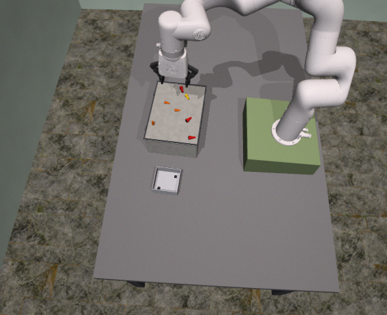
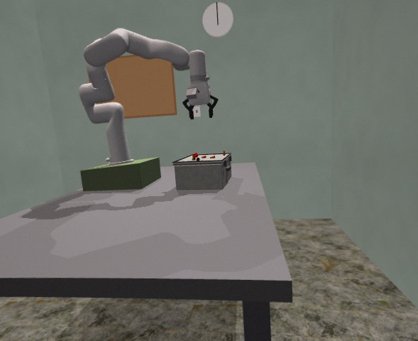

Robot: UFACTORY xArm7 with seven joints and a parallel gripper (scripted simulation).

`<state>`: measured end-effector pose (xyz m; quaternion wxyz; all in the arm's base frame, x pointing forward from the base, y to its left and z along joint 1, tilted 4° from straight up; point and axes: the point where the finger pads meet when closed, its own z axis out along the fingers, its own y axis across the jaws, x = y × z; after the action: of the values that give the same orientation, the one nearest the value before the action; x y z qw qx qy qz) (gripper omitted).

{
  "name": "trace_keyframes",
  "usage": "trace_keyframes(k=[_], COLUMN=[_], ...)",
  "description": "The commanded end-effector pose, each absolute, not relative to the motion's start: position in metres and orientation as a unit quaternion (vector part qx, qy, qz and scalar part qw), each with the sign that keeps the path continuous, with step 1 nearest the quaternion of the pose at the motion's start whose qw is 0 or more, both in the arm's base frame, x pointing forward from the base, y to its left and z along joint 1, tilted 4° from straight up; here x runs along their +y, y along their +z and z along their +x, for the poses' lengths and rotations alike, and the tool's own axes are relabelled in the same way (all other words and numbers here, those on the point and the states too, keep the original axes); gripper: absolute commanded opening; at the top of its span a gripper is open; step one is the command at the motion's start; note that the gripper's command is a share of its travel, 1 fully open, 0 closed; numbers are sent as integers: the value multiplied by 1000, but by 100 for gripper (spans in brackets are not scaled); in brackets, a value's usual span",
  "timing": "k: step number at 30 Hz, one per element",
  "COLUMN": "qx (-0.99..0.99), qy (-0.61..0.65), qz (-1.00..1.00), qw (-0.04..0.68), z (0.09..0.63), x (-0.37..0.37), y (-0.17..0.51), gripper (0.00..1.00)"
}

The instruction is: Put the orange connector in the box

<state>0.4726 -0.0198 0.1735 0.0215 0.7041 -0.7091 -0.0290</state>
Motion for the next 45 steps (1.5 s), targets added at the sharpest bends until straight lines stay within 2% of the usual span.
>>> trace_keyframes(k=[1,11,12,45], qx=[-699,-699,-699,-699], qy=[-31,-31,-31,-31], qz=[714,714,714,714], qw=[24,24,24,24], z=[475,475,475,475], x=[-21,-21,-21,-21], y=[176,176,176,176], gripper=[100,100,0,0])
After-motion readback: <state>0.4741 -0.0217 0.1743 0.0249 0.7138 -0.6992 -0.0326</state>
